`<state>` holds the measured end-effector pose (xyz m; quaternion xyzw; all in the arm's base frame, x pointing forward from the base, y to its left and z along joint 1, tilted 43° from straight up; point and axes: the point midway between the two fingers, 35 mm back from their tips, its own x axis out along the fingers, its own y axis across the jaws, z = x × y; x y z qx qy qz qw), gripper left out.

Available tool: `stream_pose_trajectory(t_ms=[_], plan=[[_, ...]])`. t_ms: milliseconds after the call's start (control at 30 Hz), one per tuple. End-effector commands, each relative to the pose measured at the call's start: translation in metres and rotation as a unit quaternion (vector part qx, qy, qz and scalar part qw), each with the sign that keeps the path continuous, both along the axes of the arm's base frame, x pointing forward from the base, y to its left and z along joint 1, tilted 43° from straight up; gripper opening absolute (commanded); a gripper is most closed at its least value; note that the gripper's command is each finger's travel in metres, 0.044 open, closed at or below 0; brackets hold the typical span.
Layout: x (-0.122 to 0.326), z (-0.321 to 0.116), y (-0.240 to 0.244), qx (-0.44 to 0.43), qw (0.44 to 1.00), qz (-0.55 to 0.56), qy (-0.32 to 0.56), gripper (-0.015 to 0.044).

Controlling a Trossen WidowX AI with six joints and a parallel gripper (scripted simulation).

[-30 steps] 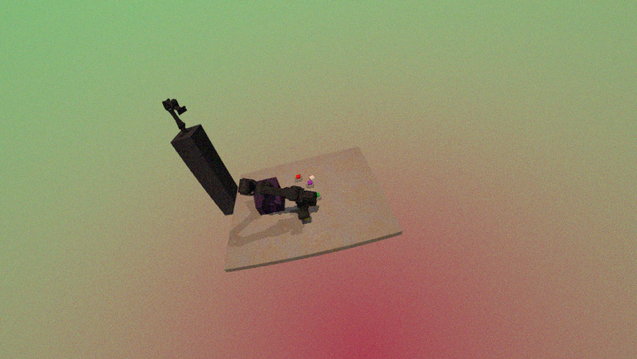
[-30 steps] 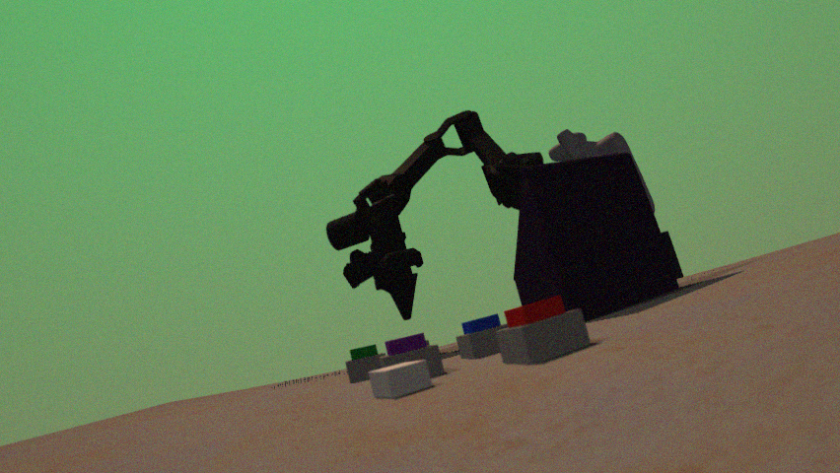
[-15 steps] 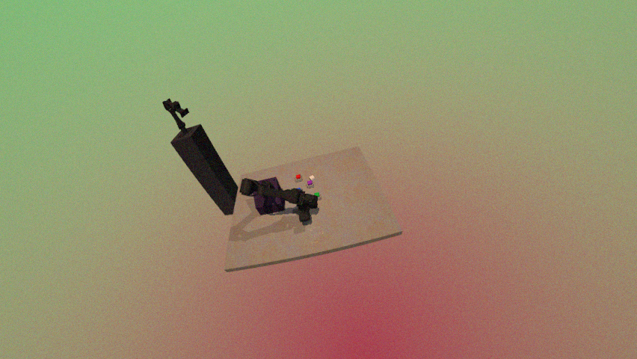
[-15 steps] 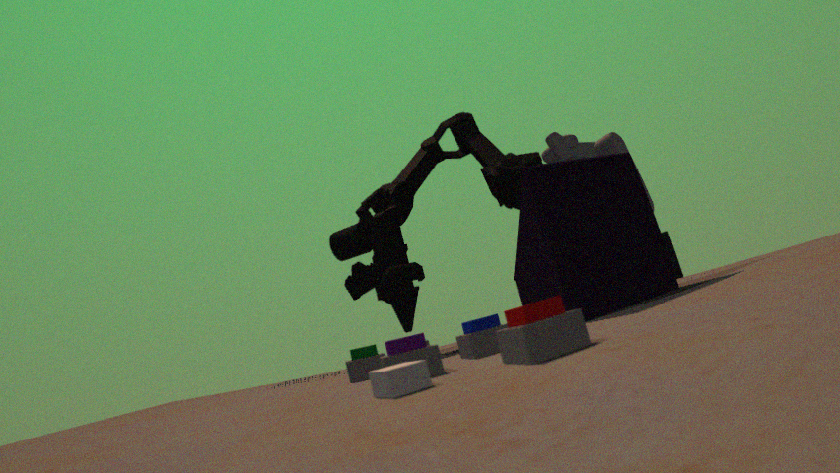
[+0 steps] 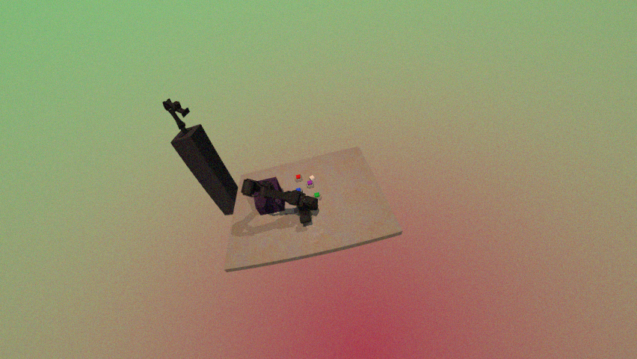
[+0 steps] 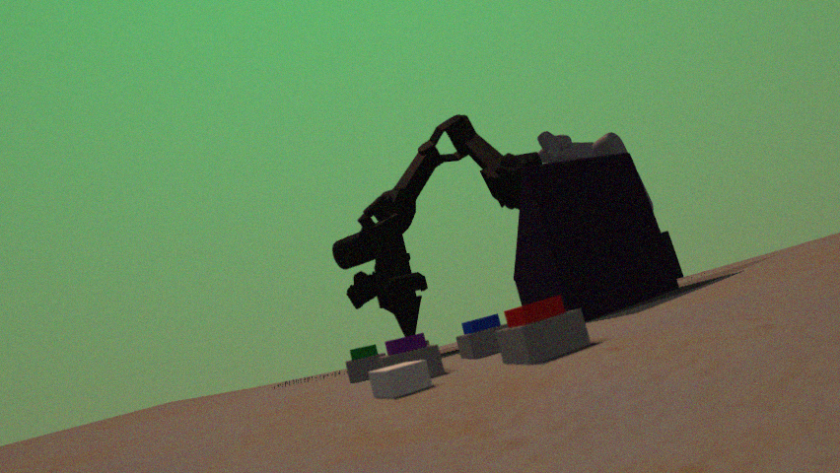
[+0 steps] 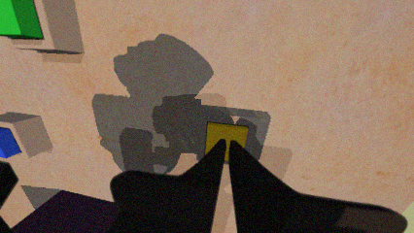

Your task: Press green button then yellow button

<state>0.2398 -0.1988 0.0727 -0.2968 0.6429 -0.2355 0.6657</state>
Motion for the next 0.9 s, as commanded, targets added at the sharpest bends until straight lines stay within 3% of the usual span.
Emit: stream_pose_trajectory(t_ms=[0,300,567,700,867], plan=[[0.000,-0.002,0.000,0.002,1.000,0.002,0.002,0.0020],[0.000,-0.002,0.000,0.002,1.000,0.002,0.002,0.0020],[-0.002,0.023,0.024,0.003,1.000,0.002,0.002,0.0020],[0.011,0.014,0.039,0.016,1.000,0.002,-0.005,0.0125],[0.044,-0.016,0.091,0.051,0.999,-0.002,-0.018,0.0256]])
